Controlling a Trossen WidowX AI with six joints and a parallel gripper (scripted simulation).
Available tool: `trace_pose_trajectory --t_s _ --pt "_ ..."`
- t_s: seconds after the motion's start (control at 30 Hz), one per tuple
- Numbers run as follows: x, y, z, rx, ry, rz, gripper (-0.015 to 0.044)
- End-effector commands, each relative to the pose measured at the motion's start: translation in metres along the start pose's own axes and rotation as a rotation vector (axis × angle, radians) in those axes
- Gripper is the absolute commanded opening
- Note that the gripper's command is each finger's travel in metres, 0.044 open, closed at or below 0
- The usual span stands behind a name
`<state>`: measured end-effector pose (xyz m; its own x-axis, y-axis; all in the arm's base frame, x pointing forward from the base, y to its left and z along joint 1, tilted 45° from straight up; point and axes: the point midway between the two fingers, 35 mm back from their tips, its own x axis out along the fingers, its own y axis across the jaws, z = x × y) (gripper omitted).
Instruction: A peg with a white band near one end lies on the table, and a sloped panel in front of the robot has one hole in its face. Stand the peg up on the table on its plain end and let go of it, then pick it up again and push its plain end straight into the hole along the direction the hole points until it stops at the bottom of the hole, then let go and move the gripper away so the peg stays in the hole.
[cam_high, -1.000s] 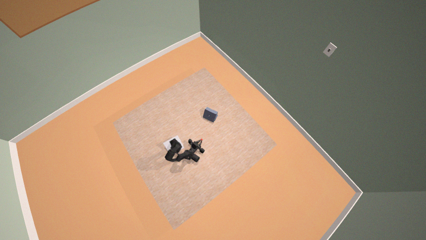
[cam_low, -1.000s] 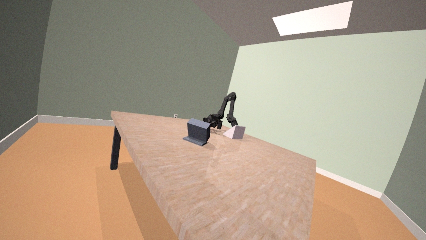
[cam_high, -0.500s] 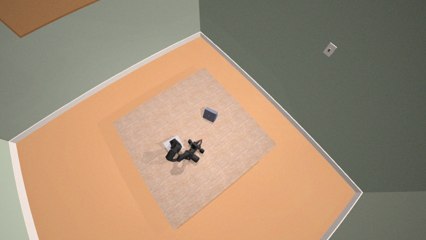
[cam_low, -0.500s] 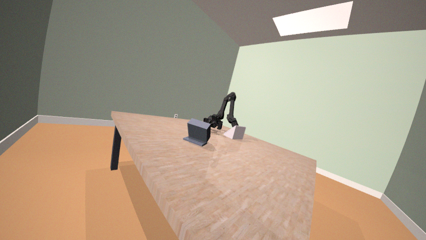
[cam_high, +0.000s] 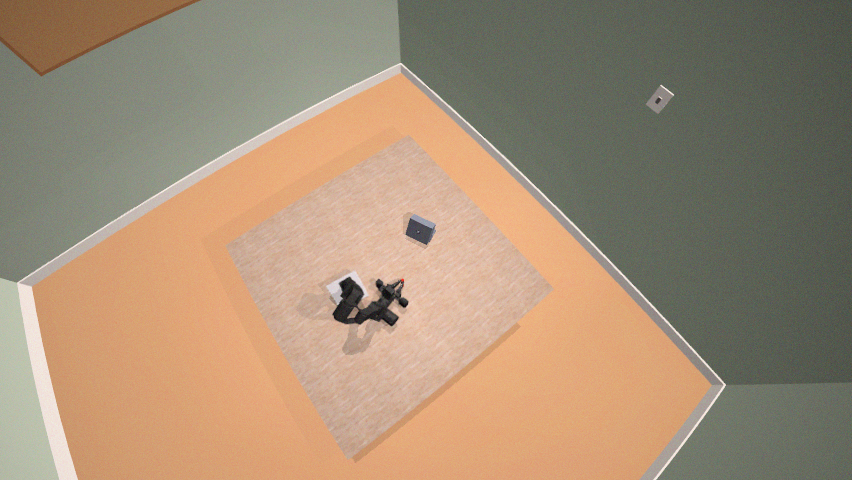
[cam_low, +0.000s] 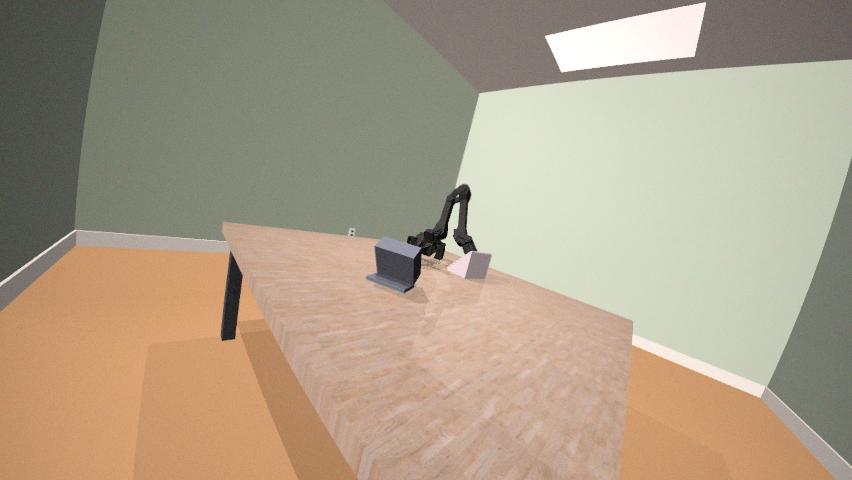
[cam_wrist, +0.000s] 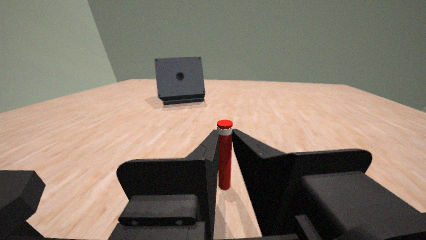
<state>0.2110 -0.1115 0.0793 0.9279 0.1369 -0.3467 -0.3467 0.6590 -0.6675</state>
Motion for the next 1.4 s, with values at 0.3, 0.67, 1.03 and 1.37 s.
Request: trace_pose_trajectory --t_s 0.3,0.67,1.03,1.37 --pt "-0.0024 0.0001 -0.003 -0.005 -0.012 0.001 0.005" --pt "-0.004 0.0003 -0.0038 -0.011 -0.026 0.002 0.005" --pt "-0.0053 0.0004 -0.0047 -0.016 -0.041 0.004 0.005" --pt "-0.0054 0.0008 -0.0028 -0.018 -0.053 0.005 0.0076"
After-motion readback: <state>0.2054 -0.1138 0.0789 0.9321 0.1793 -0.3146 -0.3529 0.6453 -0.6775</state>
